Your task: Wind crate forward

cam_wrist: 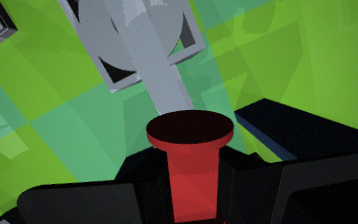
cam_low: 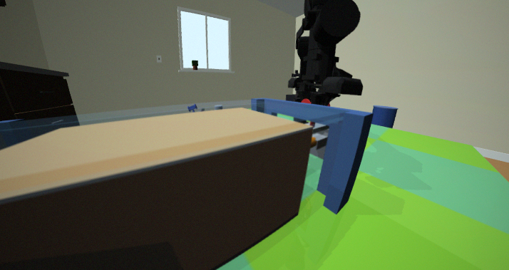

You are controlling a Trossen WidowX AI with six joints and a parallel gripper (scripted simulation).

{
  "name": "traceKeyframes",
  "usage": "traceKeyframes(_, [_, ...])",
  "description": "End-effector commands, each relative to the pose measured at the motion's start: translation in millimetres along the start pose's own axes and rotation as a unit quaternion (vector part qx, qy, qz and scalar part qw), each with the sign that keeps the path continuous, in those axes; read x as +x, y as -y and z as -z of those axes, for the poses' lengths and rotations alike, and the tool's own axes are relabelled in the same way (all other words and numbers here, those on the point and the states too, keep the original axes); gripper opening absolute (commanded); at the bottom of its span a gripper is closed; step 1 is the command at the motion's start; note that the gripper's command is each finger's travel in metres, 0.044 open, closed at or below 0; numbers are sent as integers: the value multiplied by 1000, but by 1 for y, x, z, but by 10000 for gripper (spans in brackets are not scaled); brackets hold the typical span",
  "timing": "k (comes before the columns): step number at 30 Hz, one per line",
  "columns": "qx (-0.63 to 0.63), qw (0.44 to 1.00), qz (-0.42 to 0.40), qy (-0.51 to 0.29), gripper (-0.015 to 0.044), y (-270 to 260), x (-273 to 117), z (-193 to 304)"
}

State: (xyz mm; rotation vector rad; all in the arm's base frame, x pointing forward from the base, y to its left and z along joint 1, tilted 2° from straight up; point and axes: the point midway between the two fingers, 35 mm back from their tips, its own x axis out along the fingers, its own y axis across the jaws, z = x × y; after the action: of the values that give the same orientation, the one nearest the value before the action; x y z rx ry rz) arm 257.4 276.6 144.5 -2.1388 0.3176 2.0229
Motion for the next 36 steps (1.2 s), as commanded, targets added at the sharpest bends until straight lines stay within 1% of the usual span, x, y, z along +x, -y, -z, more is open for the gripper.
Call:
traceKeyframes(1, [-12, 1000, 23, 8, 0, 22, -1, -15])
traceKeyframes(36, [-12, 1000, 24, 9, 0, 49, -3, -45])
